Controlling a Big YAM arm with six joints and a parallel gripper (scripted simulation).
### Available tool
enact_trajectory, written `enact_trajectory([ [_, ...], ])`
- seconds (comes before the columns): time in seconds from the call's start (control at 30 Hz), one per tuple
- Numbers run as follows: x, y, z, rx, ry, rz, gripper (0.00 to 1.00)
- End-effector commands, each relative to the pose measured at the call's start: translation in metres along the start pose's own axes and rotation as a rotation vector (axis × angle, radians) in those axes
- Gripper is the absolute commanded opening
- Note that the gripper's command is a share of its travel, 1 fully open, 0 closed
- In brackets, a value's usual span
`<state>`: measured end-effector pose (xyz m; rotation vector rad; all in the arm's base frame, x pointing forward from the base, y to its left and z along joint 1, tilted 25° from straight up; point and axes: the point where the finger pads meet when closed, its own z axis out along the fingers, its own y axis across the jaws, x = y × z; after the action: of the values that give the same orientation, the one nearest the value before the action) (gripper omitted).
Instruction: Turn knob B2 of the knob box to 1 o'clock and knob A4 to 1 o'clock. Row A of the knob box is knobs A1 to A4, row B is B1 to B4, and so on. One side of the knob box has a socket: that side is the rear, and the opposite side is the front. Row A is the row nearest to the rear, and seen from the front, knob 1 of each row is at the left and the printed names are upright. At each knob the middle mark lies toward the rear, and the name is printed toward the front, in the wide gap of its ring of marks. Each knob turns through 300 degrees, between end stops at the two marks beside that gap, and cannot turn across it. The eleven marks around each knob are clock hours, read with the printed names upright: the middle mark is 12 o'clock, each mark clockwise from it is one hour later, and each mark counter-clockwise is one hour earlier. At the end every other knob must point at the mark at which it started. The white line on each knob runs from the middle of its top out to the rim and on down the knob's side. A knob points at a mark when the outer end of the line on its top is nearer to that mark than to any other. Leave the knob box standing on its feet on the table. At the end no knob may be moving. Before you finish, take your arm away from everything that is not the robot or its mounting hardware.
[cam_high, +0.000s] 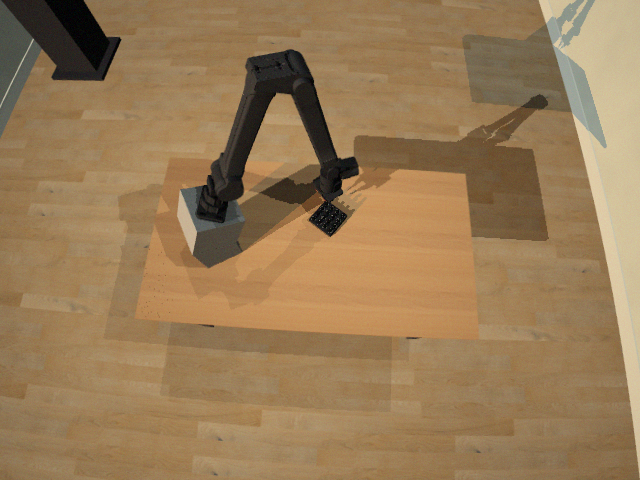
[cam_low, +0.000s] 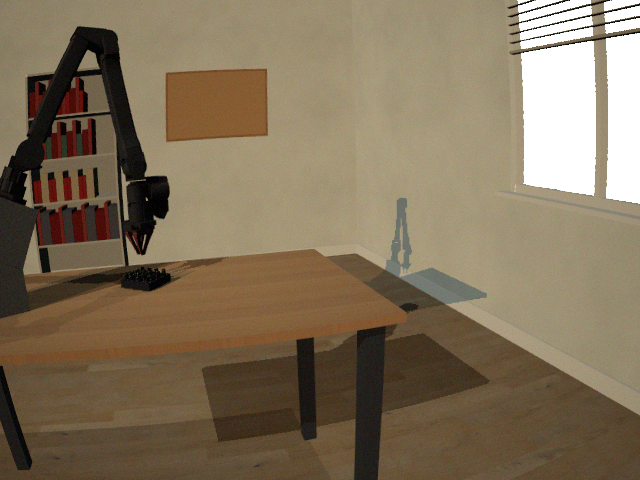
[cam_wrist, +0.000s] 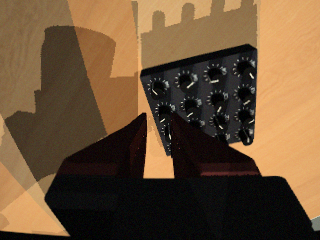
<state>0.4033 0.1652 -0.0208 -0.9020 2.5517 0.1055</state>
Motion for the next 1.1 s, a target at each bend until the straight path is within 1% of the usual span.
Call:
enact_trajectory([
  [0.0, -0.015, 0.001, 0.005, 0.005, -0.024, 0.002, 0.18],
  [0.33, -0.014, 0.002, 0.019, 0.004, -0.022, 0.002, 0.18],
  [0.4, -0.014, 0.002, 0.019, 0.004, -0.022, 0.002, 0.18],
  [0.43, -0.009, 0.002, 0.020, 0.003, -0.014, 0.004, 0.18],
  [0.5, -0.013, 0.002, 0.022, 0.004, -0.022, 0.002, 0.18],
  [0.7, -0.010, 0.003, 0.029, 0.003, -0.016, 0.003, 0.18],
  [0.97, -0.012, 0.003, 0.033, 0.003, -0.017, 0.002, 0.18],
  [1.0, -0.012, 0.002, 0.029, 0.005, -0.022, 0.004, 0.18],
  [1.07, -0.010, 0.003, 0.033, 0.003, -0.016, 0.004, 0.18],
])
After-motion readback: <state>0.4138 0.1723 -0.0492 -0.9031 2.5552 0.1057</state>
